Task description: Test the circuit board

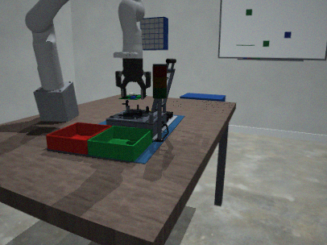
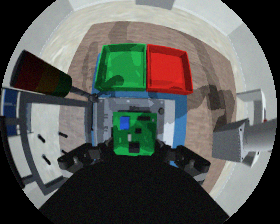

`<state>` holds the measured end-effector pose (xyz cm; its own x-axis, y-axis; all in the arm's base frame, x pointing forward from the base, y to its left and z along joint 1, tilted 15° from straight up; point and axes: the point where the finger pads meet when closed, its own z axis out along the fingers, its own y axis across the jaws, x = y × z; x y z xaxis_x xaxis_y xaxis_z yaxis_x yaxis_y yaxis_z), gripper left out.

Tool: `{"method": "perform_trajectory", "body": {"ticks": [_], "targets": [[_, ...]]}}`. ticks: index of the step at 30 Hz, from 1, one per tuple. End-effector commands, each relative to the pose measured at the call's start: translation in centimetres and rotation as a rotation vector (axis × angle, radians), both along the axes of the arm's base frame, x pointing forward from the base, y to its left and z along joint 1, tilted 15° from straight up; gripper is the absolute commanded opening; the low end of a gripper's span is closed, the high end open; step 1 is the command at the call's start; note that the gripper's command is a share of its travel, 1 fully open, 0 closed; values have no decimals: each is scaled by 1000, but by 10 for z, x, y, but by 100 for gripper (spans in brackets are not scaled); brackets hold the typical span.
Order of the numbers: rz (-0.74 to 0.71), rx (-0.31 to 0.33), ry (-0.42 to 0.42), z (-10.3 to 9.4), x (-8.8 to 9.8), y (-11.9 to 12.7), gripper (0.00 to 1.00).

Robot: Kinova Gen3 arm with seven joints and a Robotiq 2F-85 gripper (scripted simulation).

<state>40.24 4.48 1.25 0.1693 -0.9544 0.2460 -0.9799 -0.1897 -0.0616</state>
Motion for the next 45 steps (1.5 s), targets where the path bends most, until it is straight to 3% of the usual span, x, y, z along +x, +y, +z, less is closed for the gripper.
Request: {"method": "perform_trajectory", "body": {"ticks": [1, 24, 45], "targets": [[0, 1, -1, 0, 0, 0, 77], [0, 1, -1, -2, 1, 0, 77], [0, 1, -1, -32, 4, -7, 77]]}}
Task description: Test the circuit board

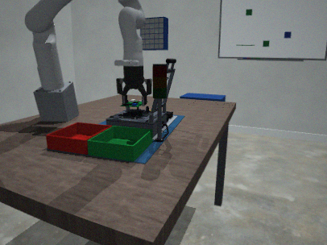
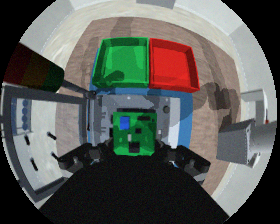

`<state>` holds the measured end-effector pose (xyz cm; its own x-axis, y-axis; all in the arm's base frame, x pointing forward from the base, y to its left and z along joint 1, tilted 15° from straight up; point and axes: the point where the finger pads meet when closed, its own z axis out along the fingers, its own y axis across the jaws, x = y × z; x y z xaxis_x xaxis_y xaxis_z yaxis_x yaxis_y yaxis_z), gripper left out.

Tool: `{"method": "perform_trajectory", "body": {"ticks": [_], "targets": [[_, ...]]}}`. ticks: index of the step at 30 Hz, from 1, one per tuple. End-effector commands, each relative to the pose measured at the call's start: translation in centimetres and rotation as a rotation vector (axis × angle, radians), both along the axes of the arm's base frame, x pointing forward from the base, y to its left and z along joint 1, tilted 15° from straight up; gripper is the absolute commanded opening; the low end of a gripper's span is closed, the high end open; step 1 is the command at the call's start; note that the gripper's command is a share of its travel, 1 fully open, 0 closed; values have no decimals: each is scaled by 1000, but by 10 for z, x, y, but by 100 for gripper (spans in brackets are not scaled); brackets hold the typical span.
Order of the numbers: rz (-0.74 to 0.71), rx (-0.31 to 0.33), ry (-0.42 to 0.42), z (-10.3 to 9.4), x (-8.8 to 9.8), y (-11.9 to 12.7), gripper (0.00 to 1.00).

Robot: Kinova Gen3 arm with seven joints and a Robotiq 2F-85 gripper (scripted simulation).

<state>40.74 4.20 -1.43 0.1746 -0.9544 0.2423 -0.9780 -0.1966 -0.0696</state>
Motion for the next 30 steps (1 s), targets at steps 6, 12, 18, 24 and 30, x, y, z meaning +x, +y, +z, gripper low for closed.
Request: {"method": "perform_trajectory", "body": {"ticks": [6, 12, 18, 24, 30], "targets": [[-7, -4, 6, -11, 0, -6, 77], [-7, -4, 6, -16, 0, -7, 77], [-7, -4, 6, -17, 0, -8, 77], [-7, -4, 6, -17, 0, -8, 77], [-7, -4, 6, -17, 0, -8, 77]]}}
